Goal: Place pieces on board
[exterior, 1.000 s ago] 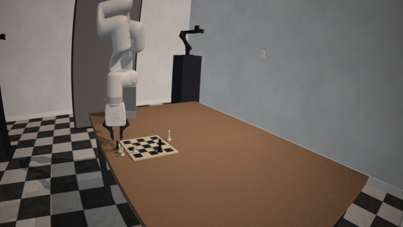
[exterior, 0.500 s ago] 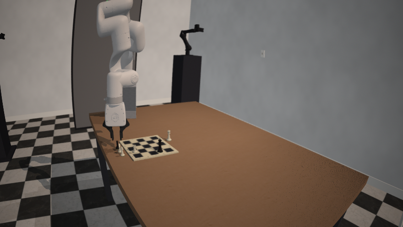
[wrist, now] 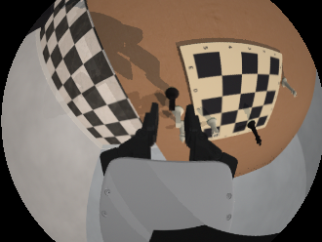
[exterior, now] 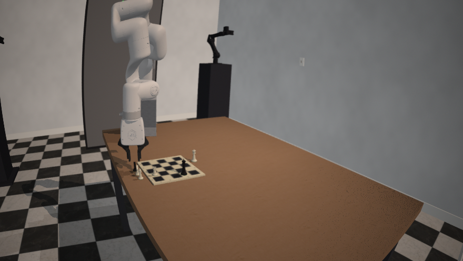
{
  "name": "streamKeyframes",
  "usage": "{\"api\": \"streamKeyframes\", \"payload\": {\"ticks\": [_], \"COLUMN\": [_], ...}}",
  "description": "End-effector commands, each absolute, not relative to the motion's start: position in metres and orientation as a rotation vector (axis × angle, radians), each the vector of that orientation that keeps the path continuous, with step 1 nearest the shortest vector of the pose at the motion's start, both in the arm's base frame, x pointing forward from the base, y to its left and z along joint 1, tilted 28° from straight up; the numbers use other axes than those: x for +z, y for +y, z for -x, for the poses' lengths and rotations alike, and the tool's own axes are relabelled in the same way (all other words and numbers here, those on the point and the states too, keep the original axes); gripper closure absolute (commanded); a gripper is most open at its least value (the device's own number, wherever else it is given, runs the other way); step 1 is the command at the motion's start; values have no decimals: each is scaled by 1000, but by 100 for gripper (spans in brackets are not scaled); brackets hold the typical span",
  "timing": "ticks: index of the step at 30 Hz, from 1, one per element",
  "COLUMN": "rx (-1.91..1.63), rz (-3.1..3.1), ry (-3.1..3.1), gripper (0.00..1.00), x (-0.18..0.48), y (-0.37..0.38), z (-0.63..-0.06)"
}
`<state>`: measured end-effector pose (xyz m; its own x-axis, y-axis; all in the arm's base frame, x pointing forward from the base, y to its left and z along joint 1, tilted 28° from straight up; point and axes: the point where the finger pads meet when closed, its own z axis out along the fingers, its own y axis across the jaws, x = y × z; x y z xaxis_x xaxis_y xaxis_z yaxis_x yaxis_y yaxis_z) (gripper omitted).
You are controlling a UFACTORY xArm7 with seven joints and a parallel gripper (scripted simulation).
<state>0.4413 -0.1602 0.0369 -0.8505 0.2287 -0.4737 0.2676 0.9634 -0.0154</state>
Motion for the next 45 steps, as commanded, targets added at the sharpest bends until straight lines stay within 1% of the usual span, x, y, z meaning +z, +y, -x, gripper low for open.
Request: {"api": "streamKeyframes", "payload": {"ticks": [1,29,45], "rx": [-112,-112,-112], "rz": [-353,-353,-353], "ry": [2627,2627,2627], "gripper": [63,63,63], "x": [38,37,16], "y": [-160,-161,-164], "z": [-442,-442,-453]}}
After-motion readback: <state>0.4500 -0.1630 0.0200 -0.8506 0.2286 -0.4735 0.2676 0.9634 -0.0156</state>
